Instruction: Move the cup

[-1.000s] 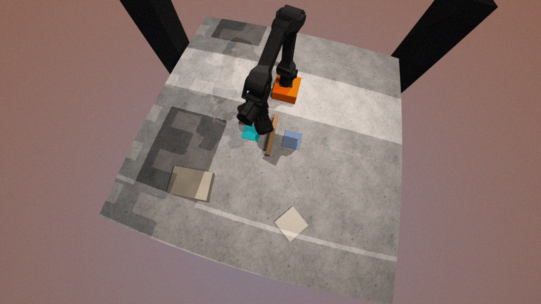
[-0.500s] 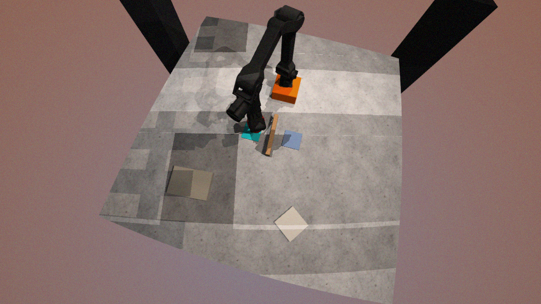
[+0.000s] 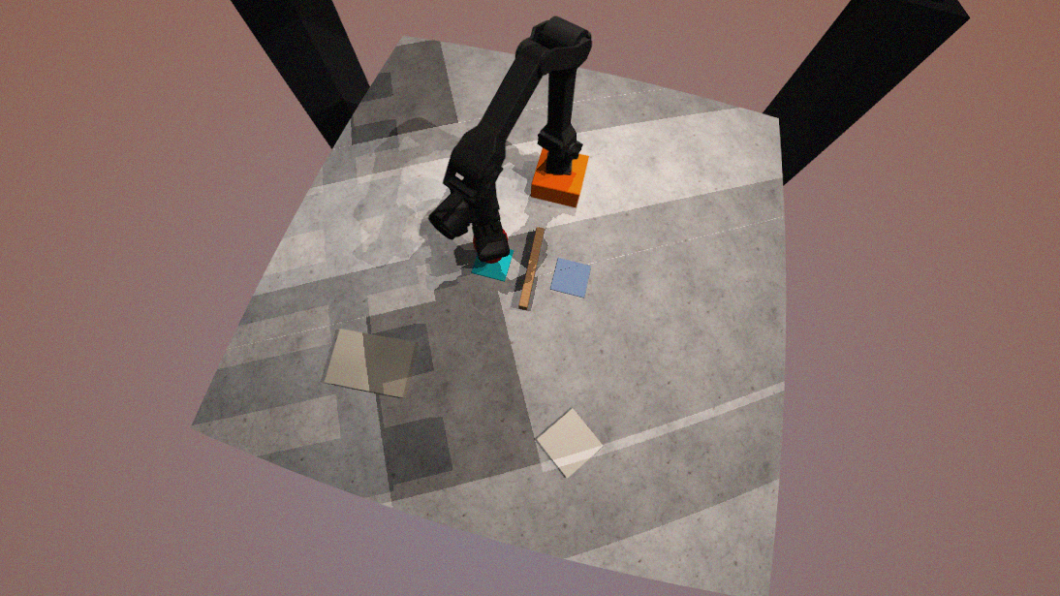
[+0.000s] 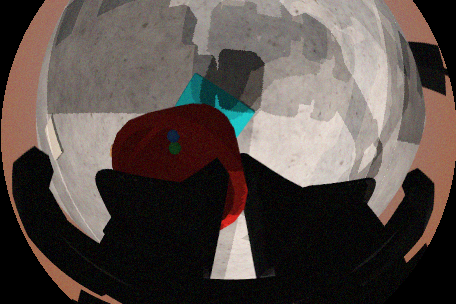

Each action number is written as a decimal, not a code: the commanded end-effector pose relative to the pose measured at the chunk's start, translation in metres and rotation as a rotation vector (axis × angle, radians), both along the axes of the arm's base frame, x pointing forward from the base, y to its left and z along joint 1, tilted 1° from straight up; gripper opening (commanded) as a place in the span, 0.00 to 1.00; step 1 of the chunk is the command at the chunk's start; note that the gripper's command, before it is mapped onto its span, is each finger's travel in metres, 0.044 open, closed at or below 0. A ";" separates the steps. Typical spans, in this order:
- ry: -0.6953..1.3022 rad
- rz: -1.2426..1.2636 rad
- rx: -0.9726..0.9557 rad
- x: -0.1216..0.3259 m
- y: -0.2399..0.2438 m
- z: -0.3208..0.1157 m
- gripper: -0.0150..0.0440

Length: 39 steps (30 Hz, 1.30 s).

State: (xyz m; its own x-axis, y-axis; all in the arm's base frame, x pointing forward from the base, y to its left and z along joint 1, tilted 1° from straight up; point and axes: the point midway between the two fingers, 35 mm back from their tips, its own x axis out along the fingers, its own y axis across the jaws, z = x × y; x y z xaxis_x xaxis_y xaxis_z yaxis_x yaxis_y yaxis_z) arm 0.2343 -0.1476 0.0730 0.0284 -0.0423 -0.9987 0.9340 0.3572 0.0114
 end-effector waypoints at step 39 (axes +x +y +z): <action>-0.001 0.000 -0.001 0.001 -0.005 -0.047 0.25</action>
State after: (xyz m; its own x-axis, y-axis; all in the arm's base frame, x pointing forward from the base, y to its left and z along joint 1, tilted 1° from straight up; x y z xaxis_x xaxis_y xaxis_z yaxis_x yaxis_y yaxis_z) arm 0.2355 -0.1530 0.0253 0.0291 -0.0434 -0.9986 0.9340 0.3571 0.0117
